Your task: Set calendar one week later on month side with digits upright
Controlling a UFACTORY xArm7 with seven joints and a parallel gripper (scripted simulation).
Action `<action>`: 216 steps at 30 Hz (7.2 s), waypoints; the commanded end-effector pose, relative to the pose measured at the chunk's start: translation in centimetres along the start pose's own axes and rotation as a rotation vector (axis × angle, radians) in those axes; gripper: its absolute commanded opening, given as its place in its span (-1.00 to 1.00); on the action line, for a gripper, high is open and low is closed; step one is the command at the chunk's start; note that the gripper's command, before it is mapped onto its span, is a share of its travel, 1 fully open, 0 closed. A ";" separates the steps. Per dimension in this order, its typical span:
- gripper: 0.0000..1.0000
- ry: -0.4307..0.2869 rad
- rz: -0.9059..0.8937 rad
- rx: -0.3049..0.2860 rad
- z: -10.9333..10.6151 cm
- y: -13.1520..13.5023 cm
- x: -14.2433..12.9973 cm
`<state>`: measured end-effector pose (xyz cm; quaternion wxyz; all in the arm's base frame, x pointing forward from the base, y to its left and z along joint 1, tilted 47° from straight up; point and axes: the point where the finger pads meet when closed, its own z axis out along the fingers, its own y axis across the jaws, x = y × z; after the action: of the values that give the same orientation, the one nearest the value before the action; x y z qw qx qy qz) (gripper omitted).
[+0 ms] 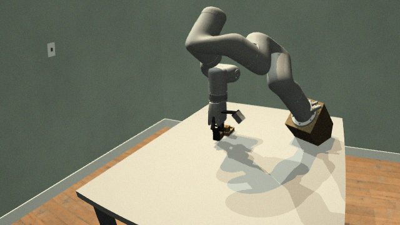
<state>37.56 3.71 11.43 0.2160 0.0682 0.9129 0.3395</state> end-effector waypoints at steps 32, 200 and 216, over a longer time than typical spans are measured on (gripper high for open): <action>-0.47 -0.003 0.175 0.001 -8.7 -0.1 -0.1; -0.47 -0.003 1.319 0.000 0.8 -0.1 -0.1; -0.47 -0.003 1.319 0.000 1.2 -0.1 -0.1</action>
<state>38.12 4.40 10.63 -0.0372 0.6134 0.6798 0.4003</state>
